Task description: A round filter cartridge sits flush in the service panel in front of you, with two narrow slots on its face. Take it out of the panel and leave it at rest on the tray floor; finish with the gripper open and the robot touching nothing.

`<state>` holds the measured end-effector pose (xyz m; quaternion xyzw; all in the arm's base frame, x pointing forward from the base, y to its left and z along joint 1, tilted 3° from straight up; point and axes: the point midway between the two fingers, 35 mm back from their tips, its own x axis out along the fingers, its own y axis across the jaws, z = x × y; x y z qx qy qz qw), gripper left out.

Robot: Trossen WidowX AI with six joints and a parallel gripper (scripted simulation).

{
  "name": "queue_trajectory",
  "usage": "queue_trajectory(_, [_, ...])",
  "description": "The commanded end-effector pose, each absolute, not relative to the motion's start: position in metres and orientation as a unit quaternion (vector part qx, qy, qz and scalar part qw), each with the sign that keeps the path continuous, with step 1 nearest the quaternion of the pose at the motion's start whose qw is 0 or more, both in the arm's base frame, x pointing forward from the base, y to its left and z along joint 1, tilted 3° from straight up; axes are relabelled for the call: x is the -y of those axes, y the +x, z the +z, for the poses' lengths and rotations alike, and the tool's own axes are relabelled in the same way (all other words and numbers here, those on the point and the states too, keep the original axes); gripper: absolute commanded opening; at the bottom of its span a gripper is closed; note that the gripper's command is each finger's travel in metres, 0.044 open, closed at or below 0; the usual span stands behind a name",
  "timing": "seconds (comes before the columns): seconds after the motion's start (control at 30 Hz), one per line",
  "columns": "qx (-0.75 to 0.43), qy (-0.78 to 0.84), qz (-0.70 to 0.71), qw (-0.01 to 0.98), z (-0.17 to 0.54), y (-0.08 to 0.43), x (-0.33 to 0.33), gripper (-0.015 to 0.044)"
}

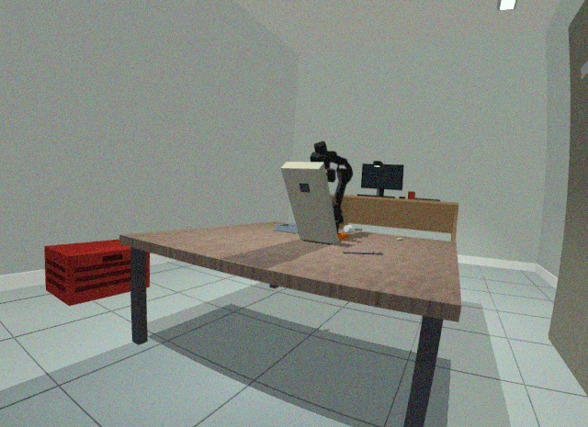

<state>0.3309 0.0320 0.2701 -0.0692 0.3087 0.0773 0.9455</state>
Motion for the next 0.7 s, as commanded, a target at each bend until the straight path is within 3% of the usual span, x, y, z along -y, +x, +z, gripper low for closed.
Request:
queue_trajectory(0.0, [-0.309,-0.068,0.075,0.946,0.2680,0.3340,-0.0319,0.0102])
queue_trajectory(0.5, [-0.309,-0.068,0.075,0.946,0.2657,0.3372,-0.0323,0.0102])
queue_trajectory(0.67, [-0.308,-0.069,0.077,0.946,0.2680,0.3334,-0.0322,0.0069])
